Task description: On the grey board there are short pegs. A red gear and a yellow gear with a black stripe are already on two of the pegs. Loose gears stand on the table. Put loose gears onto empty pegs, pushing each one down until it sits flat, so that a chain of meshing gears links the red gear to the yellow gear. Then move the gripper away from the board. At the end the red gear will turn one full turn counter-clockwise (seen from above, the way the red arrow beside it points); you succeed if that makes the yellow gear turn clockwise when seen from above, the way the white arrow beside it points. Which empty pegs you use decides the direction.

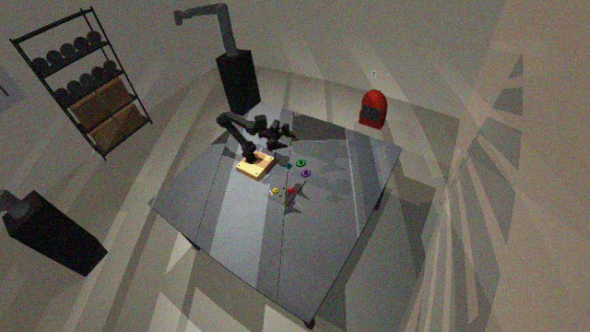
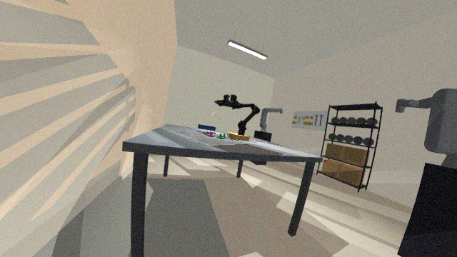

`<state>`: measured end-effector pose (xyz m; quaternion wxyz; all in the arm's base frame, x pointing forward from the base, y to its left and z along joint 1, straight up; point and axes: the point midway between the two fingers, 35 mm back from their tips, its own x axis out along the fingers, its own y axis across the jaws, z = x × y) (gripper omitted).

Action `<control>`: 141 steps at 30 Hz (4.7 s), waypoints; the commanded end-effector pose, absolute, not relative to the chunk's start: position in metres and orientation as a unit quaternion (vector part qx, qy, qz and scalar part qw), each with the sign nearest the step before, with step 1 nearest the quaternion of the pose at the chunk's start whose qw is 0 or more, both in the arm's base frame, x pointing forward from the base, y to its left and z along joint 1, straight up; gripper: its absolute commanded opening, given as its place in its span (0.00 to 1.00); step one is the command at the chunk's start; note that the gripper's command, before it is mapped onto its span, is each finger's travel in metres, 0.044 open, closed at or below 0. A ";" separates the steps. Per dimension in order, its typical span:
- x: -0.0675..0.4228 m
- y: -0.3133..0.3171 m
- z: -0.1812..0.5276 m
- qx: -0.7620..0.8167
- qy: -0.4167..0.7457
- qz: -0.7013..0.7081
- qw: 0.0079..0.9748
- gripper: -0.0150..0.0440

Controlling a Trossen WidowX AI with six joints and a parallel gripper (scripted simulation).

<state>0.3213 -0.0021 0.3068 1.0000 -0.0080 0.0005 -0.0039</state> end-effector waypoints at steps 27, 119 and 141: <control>0.239 0.093 0.062 -0.176 0.676 0.183 0.692 1.00; 0.249 0.097 0.068 -0.176 0.675 0.184 0.692 0.25; 0.247 0.095 0.121 -0.176 0.675 0.184 0.692 0.25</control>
